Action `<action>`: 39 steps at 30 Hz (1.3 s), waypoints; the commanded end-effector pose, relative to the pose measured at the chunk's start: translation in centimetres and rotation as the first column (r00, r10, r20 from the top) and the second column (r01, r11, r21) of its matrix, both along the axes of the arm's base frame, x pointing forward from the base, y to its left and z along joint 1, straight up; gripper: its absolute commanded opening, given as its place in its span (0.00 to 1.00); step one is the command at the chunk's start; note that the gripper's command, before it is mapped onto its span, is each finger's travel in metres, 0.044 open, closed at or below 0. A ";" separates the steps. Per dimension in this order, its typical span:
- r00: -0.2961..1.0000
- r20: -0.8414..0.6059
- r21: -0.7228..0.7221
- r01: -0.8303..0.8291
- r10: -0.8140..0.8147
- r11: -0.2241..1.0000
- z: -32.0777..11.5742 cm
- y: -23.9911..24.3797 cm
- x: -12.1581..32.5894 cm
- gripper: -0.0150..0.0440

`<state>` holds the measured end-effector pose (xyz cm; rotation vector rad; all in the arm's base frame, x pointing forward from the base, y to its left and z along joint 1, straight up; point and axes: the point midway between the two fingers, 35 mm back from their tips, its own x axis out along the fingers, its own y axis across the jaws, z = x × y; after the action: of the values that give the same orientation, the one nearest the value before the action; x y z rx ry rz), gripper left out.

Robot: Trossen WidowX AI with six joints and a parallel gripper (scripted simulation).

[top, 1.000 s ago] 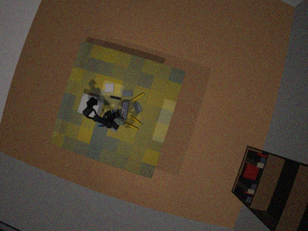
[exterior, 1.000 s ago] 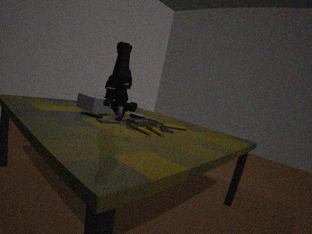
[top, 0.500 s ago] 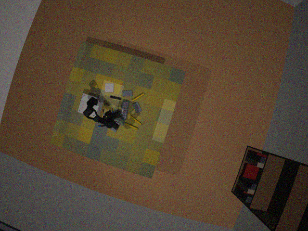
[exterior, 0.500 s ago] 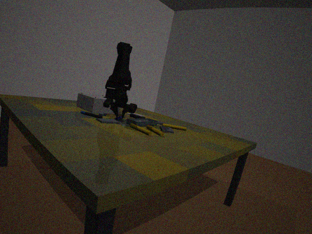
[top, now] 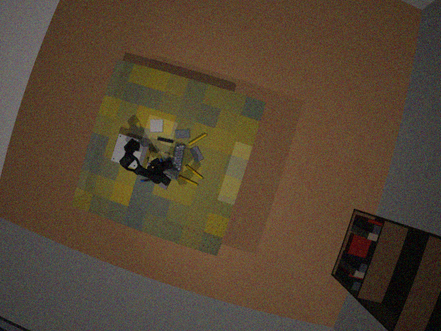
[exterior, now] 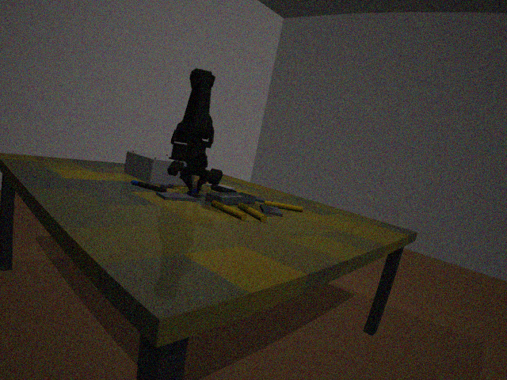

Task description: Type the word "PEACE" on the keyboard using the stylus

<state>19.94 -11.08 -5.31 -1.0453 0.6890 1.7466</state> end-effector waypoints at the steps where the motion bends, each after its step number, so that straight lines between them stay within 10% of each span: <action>1: 1.000 0.000 0.000 0.000 0.000 1.000 0.0 0.0 0.0 0.33; 39: 0.990 -0.141 -0.131 -0.023 0.005 0.991 4.6 1.0 1.1 0.25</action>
<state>20.76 -10.54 -0.47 -1.0368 0.8273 1.7873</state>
